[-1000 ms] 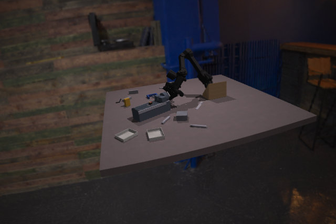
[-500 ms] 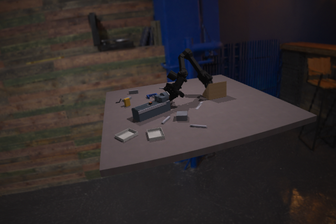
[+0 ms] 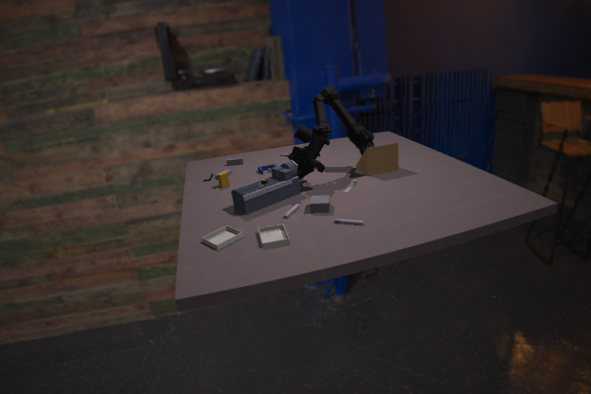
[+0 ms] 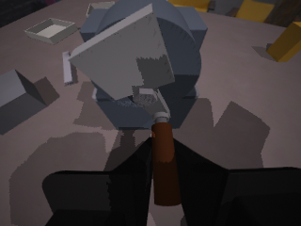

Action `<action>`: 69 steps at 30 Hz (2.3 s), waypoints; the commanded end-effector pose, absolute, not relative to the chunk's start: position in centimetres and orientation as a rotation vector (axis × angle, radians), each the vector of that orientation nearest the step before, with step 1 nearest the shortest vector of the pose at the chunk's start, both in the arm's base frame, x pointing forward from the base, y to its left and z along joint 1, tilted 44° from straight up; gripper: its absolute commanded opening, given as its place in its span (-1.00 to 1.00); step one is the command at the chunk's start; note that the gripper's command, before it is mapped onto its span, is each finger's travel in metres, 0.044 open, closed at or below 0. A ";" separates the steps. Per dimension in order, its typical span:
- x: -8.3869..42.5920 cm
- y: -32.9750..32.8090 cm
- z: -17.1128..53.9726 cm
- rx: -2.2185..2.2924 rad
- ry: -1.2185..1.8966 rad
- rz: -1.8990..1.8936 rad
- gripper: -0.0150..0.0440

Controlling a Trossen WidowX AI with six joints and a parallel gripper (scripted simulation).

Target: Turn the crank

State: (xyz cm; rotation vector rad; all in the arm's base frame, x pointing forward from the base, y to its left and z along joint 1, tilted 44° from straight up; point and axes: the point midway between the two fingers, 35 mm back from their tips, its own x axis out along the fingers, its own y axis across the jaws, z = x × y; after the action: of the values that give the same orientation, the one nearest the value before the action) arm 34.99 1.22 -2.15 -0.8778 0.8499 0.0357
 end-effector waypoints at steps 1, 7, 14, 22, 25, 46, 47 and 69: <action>34.7 1.5 -3.0 -0.876 0.864 0.057 -0.49; 34.6 1.6 -3.1 -0.876 0.864 0.057 -0.49; 34.5 1.8 -3.2 -0.876 0.864 0.057 -0.49; 34.4 1.9 -3.4 -0.876 0.864 0.057 -0.49; 34.4 2.0 -3.4 -0.876 0.864 0.057 -0.49; 34.2 2.4 -3.6 -0.875 0.864 0.057 -0.49; 34.2 2.4 -3.7 -0.875 0.864 0.057 -0.49; 34.0 2.9 -3.8 -0.875 0.864 0.057 -0.49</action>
State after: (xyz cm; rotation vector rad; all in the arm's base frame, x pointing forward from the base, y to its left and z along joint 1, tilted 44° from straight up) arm 34.36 2.20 -3.35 -0.8727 0.8590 0.0277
